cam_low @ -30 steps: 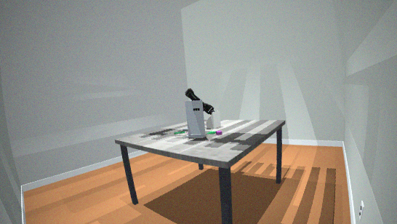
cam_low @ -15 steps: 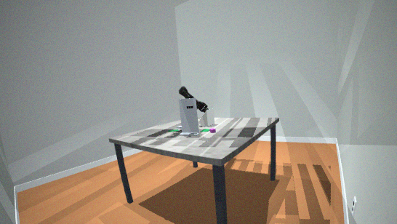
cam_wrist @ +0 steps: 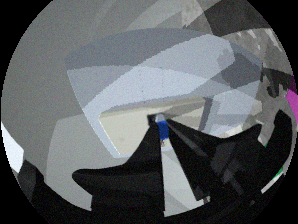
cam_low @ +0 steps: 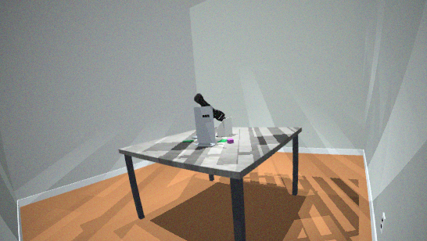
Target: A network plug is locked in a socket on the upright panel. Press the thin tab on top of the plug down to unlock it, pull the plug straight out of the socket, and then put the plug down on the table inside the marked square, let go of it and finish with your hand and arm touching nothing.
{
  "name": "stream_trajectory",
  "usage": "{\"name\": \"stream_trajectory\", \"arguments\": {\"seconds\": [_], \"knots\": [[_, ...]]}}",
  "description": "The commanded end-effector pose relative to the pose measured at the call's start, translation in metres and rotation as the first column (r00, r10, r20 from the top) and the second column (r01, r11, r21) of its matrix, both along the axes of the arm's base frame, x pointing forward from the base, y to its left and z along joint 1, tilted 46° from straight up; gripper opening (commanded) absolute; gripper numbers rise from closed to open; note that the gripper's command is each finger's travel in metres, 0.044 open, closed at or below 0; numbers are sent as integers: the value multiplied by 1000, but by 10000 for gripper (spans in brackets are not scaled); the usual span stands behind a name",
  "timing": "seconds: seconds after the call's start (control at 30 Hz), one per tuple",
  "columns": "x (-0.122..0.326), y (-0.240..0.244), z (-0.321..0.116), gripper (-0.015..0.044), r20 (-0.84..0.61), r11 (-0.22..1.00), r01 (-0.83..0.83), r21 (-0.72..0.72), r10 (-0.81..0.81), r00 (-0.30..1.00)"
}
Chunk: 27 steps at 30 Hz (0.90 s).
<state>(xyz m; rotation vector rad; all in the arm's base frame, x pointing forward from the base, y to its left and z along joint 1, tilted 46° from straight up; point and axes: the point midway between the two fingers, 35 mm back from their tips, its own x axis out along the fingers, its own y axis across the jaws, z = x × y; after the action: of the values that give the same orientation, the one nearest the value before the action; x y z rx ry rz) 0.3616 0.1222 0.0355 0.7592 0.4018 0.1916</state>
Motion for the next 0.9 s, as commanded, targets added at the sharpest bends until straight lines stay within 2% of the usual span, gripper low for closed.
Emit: {"name": "stream_trajectory", "arguments": {"seconds": [0.0, 0.87], "knots": [[-5, -1, 0, 0, -2, 1000, -3, -3, 3, 1000], [-20, -3, 1, 0, -3, 1000, -3, -3, 3, 1000]]}}
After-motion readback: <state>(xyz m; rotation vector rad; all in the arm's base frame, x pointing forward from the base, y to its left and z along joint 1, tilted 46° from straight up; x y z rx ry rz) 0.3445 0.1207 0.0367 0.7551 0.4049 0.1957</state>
